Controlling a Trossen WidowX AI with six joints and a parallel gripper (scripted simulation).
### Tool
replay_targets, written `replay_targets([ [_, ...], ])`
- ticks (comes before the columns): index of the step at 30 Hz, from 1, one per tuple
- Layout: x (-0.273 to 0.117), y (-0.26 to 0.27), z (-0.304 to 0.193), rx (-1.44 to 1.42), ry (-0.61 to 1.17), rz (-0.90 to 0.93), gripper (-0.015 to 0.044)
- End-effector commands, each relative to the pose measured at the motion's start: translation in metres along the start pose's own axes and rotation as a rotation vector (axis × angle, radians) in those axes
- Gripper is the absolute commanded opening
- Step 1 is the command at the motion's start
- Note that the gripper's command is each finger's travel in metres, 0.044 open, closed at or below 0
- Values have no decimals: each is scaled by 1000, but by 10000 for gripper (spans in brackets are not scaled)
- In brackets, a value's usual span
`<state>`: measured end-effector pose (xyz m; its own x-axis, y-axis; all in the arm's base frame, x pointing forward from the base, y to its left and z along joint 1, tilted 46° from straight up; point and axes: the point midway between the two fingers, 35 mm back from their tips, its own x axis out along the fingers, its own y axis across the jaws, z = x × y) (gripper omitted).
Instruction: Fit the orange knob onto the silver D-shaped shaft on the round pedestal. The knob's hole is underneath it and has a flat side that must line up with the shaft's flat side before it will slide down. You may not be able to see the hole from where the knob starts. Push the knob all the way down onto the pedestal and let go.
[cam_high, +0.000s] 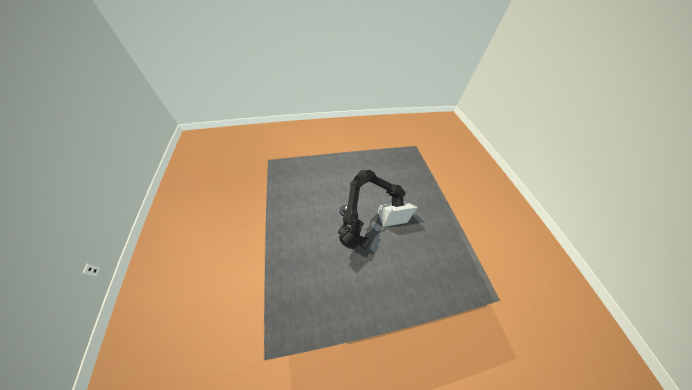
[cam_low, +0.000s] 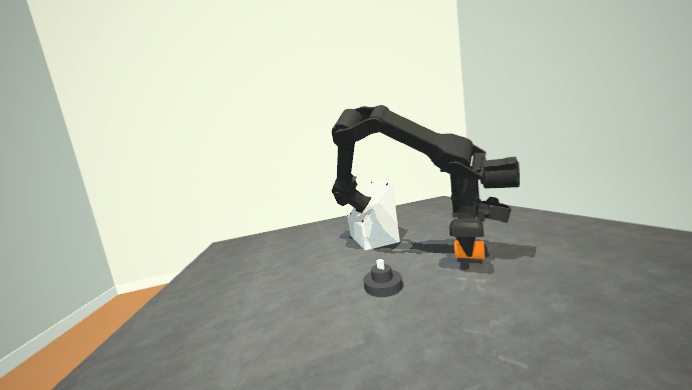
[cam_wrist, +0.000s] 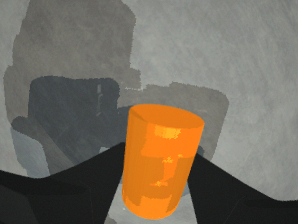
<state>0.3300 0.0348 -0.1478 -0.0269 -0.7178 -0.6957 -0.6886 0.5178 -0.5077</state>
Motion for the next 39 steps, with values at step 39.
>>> replay_targets([
  [39, 10, -3, 0, -529, -7, 7, 260],
])
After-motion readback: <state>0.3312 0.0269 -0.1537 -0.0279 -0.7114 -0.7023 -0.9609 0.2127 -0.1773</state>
